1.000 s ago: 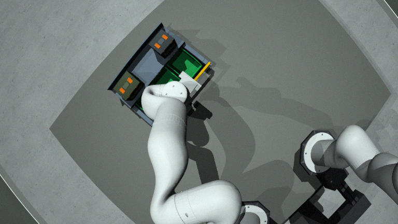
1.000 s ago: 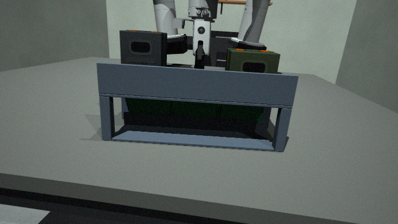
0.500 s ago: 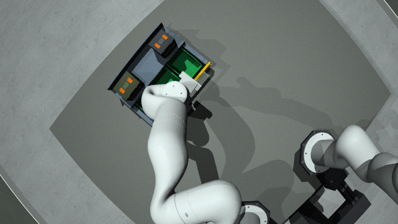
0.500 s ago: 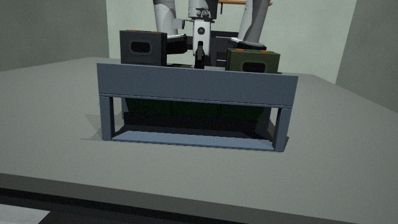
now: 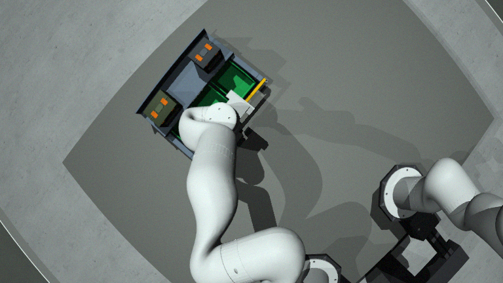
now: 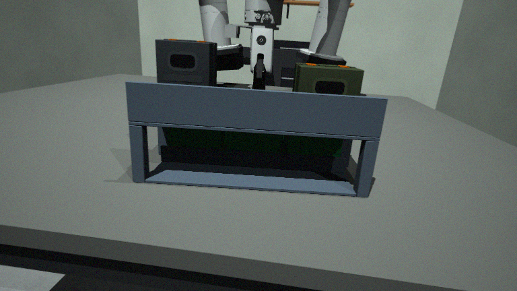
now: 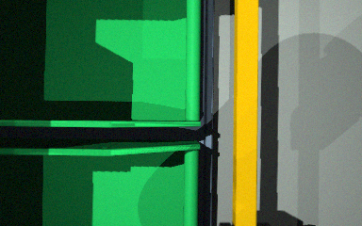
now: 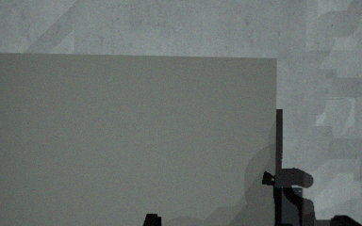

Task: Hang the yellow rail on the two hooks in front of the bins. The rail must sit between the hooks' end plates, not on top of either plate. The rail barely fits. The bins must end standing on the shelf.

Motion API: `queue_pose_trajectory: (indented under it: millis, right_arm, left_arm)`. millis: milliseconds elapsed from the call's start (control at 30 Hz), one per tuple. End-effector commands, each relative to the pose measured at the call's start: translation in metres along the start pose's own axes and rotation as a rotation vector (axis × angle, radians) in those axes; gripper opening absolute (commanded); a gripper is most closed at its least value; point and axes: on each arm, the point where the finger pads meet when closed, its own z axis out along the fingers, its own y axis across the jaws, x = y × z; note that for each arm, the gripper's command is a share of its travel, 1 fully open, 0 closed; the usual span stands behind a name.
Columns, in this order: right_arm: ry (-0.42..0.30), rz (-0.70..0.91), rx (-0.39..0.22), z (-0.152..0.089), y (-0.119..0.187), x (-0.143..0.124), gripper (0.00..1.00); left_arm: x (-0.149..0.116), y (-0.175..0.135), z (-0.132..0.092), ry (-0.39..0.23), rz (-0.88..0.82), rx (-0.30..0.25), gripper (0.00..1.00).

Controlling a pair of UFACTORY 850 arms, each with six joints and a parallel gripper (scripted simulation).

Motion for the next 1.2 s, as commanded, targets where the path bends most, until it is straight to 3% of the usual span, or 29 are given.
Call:
queue_pose_trajectory:
  millis: [0,1167]
  right_arm:
    - [0.002,0.000,0.000,-0.0009,0.0000,0.0004,1.00]
    - [0.002,0.000,0.000,-0.0009,0.0000,0.0004,1.00]
  left_arm:
    - [0.0006,-0.0013,-0.0012,0.001,0.000,0.002,0.00]
    - [0.0006,-0.0013,0.0023,0.001,0.000,0.002,0.00]
